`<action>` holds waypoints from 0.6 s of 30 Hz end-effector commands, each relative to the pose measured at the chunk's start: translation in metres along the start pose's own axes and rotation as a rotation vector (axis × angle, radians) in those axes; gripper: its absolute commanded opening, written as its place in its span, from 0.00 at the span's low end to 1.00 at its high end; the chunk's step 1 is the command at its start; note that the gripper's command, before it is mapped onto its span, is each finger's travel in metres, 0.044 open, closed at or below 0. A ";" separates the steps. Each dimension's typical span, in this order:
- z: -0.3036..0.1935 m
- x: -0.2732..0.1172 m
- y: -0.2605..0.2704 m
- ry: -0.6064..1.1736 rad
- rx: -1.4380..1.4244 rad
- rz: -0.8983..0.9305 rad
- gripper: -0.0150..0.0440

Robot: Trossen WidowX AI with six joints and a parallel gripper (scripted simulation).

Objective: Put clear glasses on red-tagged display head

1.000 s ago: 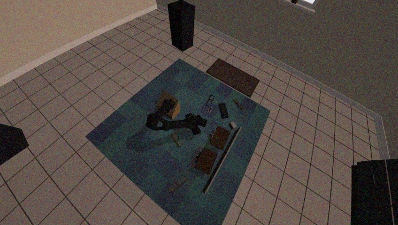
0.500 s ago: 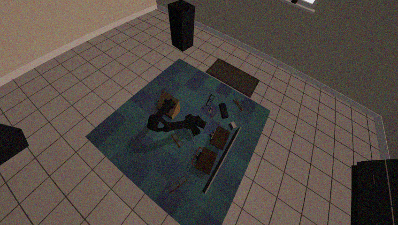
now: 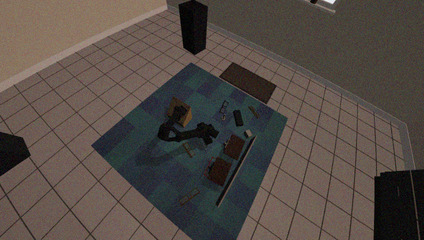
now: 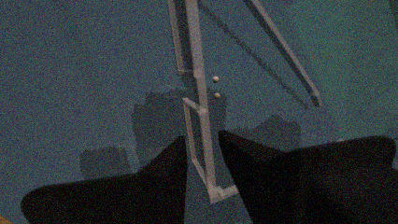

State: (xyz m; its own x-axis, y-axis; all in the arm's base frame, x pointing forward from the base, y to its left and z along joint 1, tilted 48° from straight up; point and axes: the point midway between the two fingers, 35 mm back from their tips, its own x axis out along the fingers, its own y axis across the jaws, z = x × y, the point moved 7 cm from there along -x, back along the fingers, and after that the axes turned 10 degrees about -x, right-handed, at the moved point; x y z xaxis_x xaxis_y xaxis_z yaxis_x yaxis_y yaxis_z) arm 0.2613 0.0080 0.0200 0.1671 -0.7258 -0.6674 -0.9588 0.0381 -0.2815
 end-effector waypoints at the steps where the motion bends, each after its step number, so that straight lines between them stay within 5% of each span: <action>1: 0.000 0.003 0.002 0.007 -0.010 0.005 0.46; 11: -0.001 0.003 -0.003 0.007 -0.010 0.004 0.46; 18: 0.000 0.002 -0.001 0.002 -0.006 0.004 0.35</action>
State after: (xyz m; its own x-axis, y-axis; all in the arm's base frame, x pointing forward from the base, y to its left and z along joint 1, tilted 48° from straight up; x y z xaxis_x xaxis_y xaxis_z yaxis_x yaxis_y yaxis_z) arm 0.2627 0.0063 0.0194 0.1631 -0.7271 -0.6669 -0.9607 0.0369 -0.2752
